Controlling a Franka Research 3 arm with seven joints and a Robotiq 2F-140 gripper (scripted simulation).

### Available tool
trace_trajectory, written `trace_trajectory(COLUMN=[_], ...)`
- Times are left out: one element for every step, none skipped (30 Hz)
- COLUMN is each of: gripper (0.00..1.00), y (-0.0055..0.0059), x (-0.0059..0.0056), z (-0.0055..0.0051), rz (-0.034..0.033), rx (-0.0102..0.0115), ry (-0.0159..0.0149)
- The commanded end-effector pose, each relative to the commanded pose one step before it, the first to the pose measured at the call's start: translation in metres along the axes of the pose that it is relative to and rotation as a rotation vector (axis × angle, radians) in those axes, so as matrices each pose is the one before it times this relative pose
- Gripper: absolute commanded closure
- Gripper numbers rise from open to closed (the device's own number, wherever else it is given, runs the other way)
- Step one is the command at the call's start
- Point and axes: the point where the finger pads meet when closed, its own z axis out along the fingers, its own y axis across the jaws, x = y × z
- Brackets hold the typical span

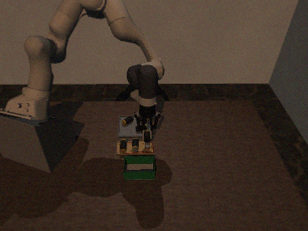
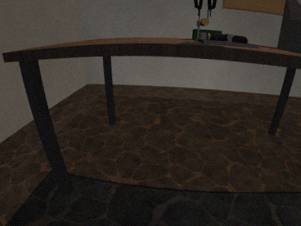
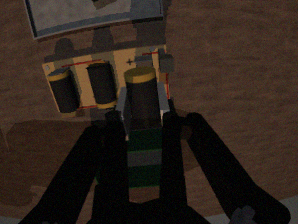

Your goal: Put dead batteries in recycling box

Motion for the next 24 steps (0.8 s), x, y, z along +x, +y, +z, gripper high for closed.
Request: trace_trajectory(gripper=[0.84,0.84,0.84,0.84,0.84,0.84,0.84,0.84,0.84,0.84,0.84,0.84,0.84,0.84,0.84,0.84,0.84,0.84,0.84,0.84,0.84,0.84,0.84,0.84], y=[0.00193,0.0,0.0,0.0,0.0,0.0,0.0,0.0,0.0,0.0,0.0,0.0,0.0,0.0,0.0,0.0,0.0,0.0,0.0,0.0,0.0,0.0,0.0,0.0], x=[-0.00182,0.0,0.0,0.0,0.0,0.0,0.0,0.0,0.0,0.0,0.0,0.0,0.0,0.0,0.0,0.0,0.0,0.0,0.0,0.0,0.0,0.0,0.0,0.0], z=[-0.03822,-0.00428,-0.00076,0.0,0.0,0.0,0.0,0.0,0.0,0.0,0.0,0.0,0.0,0.0,0.0,0.0,0.0,0.0,0.0,0.0,0.0,0.0,0.0,0.0], rz=[0.01911,0.0,0.0,0.0,0.0,0.0,0.0,0.00013,0.00075,0.00168,0.00262,0.00337,0.00378,0.00378,0.00337,0.00262,0.00168,0.00075,0.00013,0.0,0.0,0.0,0.0,0.0], rx=[-0.00329,0.0,0.0,0.0,0.0,0.0,0.0,0.0,0.0,0.0,0.0,0.0,0.0,0.0,0.0,0.0,0.0,0.0,0.0,0.0,0.0,0.0,0.0,0.0], ry=[0.00266,0.0,0.0,0.0,0.0,0.0,0.0,0.0,0.0,0.0,0.0,0.0,0.0,0.0,0.0,0.0,0.0,0.0,0.0,0.0,0.0,0.0,0.0,0.0])
